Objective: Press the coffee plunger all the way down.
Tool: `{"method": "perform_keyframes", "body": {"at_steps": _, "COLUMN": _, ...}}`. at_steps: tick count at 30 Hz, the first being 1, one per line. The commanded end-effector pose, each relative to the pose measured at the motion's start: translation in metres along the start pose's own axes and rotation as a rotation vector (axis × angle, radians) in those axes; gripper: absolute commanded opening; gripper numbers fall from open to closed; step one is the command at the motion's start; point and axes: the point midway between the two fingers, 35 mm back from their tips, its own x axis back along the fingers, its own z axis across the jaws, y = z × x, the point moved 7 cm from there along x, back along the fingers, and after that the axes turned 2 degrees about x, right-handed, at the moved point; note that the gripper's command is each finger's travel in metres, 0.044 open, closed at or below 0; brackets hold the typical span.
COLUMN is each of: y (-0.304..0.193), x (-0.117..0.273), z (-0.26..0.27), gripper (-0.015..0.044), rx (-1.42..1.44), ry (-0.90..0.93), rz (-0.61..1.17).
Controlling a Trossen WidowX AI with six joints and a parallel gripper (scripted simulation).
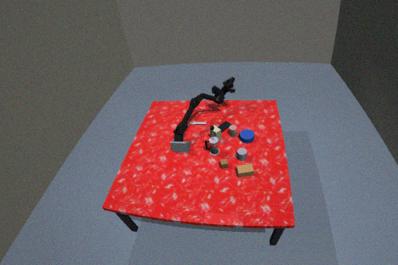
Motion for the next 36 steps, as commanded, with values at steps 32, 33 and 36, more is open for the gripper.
{"method": "perform_keyframes", "body": {"at_steps": 32, "y": 0.200, "x": -0.030, "z": 0.349, "gripper": 0.0440, "rx": 2.080, "ry": -1.269, "rz": -0.249}}
{"method": "perform_keyframes", "body": {"at_steps": 33, "y": 0.197, "x": -0.023, "z": 0.364, "gripper": 0.0440, "rx": 2.092, "ry": -1.324, "rz": -0.254}}
{"method": "perform_keyframes", "body": {"at_steps": 36, "y": 0.194, "x": 0.000, "z": 0.407, "gripper": 0.0440, "rx": 2.115, "ry": -1.510, "rz": -0.256}}
